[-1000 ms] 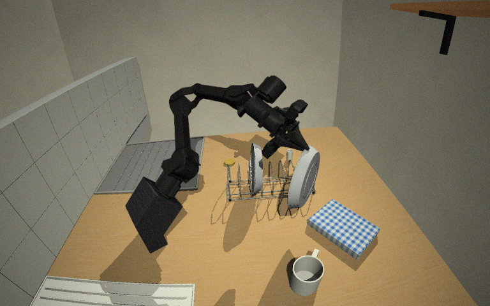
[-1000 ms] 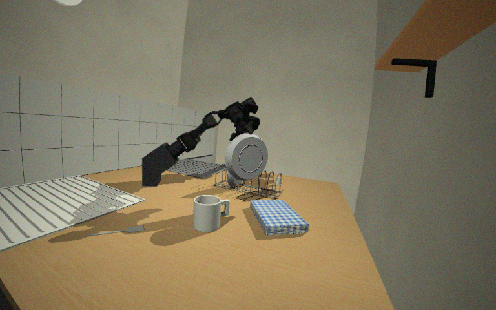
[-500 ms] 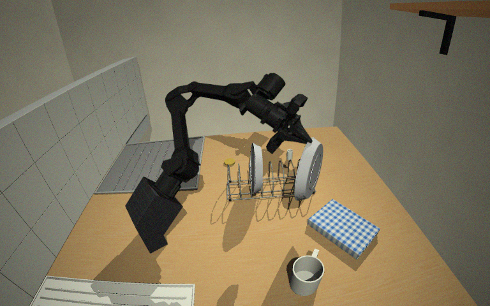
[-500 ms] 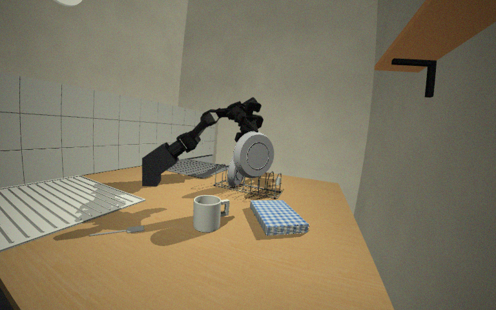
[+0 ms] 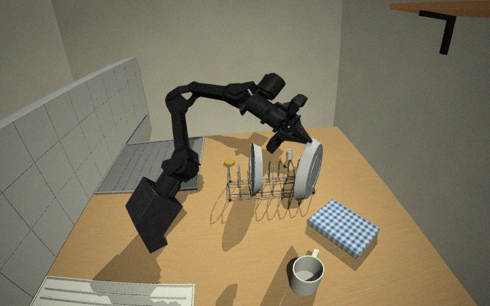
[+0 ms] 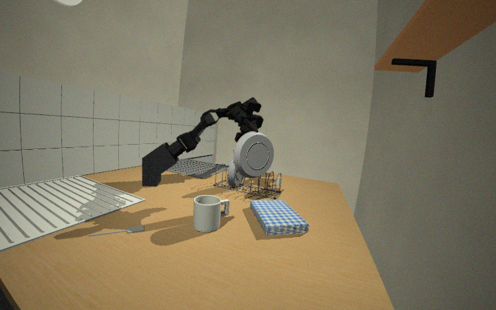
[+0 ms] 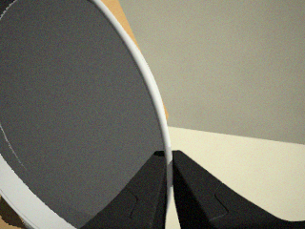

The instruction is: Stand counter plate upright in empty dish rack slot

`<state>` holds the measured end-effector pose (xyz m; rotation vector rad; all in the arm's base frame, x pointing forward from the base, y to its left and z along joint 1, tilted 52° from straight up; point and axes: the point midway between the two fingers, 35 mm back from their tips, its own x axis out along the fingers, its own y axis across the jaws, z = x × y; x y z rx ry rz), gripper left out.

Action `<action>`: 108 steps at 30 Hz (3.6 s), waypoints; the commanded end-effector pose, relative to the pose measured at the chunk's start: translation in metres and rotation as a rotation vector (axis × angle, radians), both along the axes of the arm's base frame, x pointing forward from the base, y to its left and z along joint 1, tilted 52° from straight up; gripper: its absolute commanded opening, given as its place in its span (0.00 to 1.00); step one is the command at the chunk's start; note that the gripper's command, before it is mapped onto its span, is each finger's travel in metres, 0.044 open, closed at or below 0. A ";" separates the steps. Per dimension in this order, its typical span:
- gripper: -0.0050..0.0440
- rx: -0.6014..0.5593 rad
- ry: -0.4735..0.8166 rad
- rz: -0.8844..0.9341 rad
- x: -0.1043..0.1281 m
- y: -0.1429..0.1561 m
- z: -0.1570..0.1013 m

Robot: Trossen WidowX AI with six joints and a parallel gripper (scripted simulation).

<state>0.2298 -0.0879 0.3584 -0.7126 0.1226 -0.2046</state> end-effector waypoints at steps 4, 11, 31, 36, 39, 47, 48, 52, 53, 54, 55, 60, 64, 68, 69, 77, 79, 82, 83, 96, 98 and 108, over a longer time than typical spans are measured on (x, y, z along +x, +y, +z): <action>0.10 0.000 0.000 -0.001 0.000 0.000 0.000; 0.10 -0.015 -0.015 0.017 0.000 0.001 -0.001; 0.10 -0.083 -0.083 0.095 0.006 0.007 -0.003; 0.10 -0.102 -0.102 0.117 0.007 0.008 -0.003; 0.10 -0.106 -0.106 0.122 0.007 0.009 -0.003; 0.10 -0.136 -0.136 0.157 0.008 0.012 -0.003; 0.10 -0.140 -0.140 0.161 0.008 0.012 -0.003; 0.10 -0.155 -0.155 0.179 0.009 0.014 -0.002; 0.10 -0.159 -0.159 0.183 0.009 0.014 -0.002; 0.10 -0.159 -0.159 0.183 0.009 0.014 -0.002; 0.10 -0.159 -0.159 0.183 0.009 0.014 -0.002; 0.10 -0.178 -0.178 0.205 0.009 0.017 -0.001; 0.10 -0.193 -0.193 0.223 0.009 0.019 0.000; 0.10 -0.208 -0.209 0.240 0.009 0.020 0.001; 0.10 -0.212 -0.212 0.245 0.009 0.021 0.001; 0.10 -0.235 -0.235 0.271 0.009 0.024 0.002; 0.10 -0.243 -0.243 0.280 0.009 0.024 0.003; 0.10 -0.254 -0.255 0.293 0.009 0.026 0.004; 0.10 -0.258 -0.258 0.297 0.009 0.026 0.004; 0.10 -0.300 -0.300 0.346 0.008 0.031 0.007; 0.10 -0.308 -0.308 0.355 0.008 0.032 0.008; 0.10 -0.318 -0.326 0.367 0.009 0.038 0.013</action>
